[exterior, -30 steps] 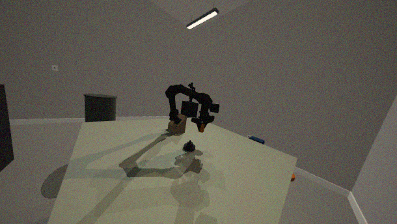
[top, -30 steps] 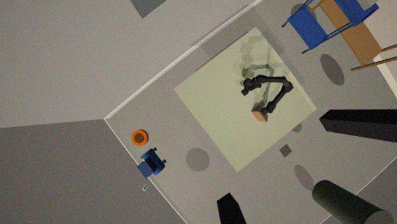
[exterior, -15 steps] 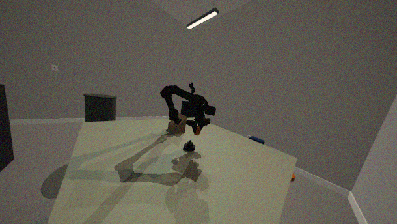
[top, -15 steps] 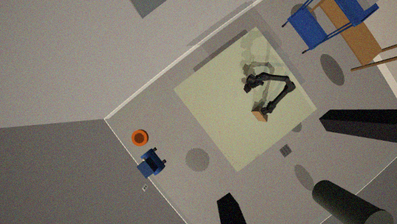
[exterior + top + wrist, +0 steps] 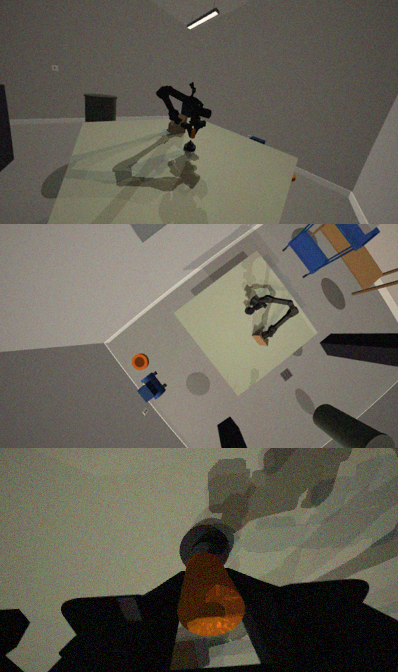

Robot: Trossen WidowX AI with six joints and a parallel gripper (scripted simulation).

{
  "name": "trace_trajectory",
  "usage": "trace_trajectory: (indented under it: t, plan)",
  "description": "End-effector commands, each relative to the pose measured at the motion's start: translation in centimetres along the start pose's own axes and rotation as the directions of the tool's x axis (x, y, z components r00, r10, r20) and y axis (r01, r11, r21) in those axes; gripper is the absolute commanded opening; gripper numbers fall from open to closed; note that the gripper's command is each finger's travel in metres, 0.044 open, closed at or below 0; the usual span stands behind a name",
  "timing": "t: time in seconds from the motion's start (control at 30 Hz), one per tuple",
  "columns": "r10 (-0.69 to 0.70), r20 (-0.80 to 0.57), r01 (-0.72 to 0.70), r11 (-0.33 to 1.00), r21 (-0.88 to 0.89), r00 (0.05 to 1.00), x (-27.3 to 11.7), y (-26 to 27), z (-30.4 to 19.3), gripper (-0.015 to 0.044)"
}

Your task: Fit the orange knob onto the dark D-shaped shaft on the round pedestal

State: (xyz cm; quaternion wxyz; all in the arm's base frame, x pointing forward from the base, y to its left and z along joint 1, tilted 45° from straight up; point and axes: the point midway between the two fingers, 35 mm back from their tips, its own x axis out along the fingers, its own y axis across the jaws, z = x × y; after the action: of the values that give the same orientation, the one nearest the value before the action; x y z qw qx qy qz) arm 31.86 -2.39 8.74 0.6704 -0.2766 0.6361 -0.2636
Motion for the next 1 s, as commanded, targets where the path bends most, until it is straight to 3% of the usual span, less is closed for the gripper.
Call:
trace_trajectory:
  t: [0.0,0.3,0.97]
  plan:
    - [-0.004,0.012,0.004,1.000,-0.001,1.000,0.0,-0.5,0.0,0.0000]
    - [-0.005,0.012,0.005,1.000,-0.001,1.000,2.4,-0.5,0.0,0.0000]
    - [-0.005,0.012,0.005,1.000,0.004,1.000,2.2,-0.6,0.1,0.0000]
